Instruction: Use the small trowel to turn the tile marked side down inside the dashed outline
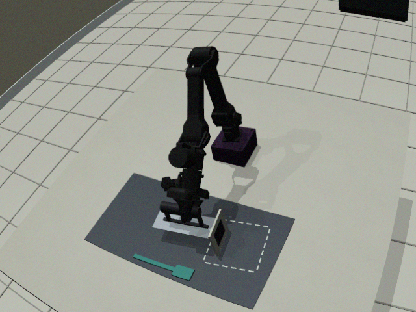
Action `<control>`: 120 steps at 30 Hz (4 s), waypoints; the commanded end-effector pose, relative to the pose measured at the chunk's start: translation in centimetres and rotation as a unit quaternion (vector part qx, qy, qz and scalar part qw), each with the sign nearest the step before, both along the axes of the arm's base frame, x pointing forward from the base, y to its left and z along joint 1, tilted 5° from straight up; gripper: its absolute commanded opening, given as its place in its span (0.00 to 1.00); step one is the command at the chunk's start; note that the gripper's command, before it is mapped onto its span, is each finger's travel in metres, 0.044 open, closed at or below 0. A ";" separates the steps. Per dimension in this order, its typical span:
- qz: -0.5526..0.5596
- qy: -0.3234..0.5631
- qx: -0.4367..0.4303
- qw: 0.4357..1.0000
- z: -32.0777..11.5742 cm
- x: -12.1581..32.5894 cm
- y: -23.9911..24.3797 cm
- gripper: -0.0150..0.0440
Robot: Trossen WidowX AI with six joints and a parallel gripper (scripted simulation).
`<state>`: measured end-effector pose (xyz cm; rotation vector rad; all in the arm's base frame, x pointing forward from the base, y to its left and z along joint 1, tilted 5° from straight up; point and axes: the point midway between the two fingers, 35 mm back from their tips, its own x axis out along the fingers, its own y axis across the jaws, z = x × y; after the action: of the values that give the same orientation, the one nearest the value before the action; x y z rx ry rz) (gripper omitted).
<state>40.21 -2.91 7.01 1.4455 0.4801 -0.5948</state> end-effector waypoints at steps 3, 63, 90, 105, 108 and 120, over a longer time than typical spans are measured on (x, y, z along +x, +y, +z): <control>-0.002 -0.004 0.000 1.000 -0.2 0.1 1.1 0.25; -0.002 -0.004 -0.003 1.000 3.3 -0.2 -4.7 0.25; -0.201 0.017 0.013 0.979 1.6 -0.8 -11.8 0.25; -0.425 0.003 0.014 0.905 0.5 -3.1 -19.9 0.25; -0.469 -0.007 0.013 0.883 0.3 -3.8 -21.4 0.25; -0.623 -0.056 -0.001 0.780 0.0 -6.9 -26.9 0.25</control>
<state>33.98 -28.20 6.45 1.6703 -0.5603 -1.4957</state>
